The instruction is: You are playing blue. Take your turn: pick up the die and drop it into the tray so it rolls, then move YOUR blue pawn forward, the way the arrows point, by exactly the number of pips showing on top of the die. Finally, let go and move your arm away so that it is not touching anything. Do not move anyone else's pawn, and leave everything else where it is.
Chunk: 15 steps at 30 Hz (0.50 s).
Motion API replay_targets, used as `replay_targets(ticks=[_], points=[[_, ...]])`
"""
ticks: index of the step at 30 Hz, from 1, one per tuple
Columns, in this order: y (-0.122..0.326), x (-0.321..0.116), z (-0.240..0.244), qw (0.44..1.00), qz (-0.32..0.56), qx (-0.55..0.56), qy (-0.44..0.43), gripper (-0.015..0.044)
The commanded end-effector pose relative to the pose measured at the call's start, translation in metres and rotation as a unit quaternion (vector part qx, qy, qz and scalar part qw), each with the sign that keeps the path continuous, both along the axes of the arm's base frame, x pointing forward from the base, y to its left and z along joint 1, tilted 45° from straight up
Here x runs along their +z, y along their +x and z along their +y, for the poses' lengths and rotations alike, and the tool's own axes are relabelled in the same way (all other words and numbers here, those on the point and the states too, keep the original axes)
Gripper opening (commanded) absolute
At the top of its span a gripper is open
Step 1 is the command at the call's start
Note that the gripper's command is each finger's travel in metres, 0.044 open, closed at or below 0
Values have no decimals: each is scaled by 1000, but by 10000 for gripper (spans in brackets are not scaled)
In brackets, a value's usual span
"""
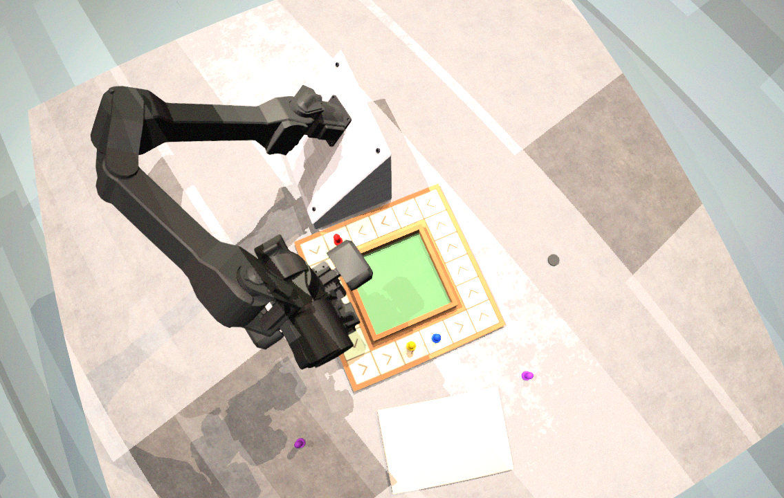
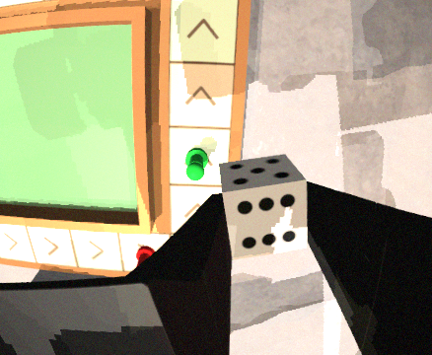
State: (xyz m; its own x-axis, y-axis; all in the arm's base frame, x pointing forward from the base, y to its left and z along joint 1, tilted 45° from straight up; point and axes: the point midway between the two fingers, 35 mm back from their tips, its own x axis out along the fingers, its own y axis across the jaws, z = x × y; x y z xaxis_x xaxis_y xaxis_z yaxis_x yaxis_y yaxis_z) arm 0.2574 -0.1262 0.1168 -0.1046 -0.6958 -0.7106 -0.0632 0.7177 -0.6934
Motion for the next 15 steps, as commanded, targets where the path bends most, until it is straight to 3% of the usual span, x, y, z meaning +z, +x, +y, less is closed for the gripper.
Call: replay_targets(ticks=[1,15], points=[[5,-15,9,997,56,58,12,0],[16,-57,35,951,212,222,38,0]])
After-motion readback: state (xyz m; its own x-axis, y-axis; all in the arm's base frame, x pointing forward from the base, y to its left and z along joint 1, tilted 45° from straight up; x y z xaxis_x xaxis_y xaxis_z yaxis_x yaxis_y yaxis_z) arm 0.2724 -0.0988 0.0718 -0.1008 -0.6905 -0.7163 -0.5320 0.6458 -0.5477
